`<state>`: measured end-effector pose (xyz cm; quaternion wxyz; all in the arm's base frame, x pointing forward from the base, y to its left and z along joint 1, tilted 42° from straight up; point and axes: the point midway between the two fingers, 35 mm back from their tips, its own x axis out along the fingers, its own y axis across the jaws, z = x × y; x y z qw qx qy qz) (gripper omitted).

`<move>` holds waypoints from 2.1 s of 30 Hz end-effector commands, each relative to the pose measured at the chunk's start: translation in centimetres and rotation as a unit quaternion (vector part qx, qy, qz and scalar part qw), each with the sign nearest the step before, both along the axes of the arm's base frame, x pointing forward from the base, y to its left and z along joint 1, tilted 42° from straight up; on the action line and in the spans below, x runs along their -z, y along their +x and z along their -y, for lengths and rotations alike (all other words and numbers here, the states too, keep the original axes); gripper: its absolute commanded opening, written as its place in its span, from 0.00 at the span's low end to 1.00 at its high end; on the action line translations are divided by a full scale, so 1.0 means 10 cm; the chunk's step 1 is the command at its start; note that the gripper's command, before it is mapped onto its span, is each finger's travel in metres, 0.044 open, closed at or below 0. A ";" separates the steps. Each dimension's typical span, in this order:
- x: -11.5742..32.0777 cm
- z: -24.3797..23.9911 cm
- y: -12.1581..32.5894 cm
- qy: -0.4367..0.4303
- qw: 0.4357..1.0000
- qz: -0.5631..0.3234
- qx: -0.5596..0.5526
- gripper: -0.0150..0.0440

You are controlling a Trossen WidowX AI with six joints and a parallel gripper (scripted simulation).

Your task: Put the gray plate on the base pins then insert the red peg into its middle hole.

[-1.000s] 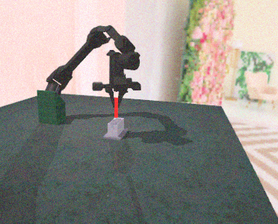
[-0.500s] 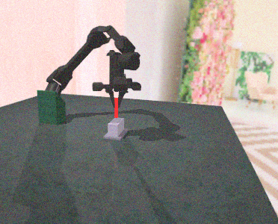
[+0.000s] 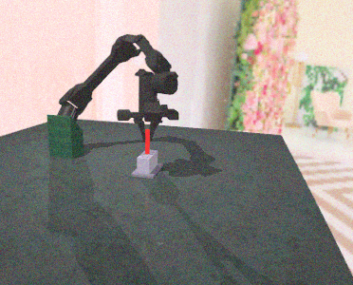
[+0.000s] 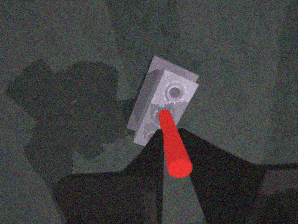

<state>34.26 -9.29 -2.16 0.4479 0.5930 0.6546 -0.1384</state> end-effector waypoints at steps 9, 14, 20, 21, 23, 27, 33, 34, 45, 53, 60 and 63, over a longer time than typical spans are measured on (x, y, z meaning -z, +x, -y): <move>0.00 0.00 0.00 0.000 1.000 0.000 0.000 0.25; 0.00 0.00 0.00 0.000 1.000 0.000 0.000 0.25; 0.00 -0.02 0.01 0.000 1.000 0.000 0.000 0.25; 0.00 -0.02 0.01 0.000 1.000 0.000 0.000 0.25; 0.00 -0.03 0.02 0.000 1.000 0.000 0.000 0.25; 0.00 -0.02 0.01 -0.001 1.000 0.001 -0.002 0.25; 0.00 -0.02 0.01 -0.001 1.000 0.001 -0.002 0.25; 0.00 -0.02 0.01 -0.001 1.000 0.001 -0.002 0.25; 0.00 -0.02 0.01 -0.001 1.000 0.001 -0.002 0.51; -0.01 -0.01 0.01 0.001 1.000 -0.001 0.000 0.51; -0.06 0.02 0.00 0.002 1.000 -0.002 0.001 0.51; -0.08 0.04 0.00 0.002 1.000 -0.002 0.001 0.51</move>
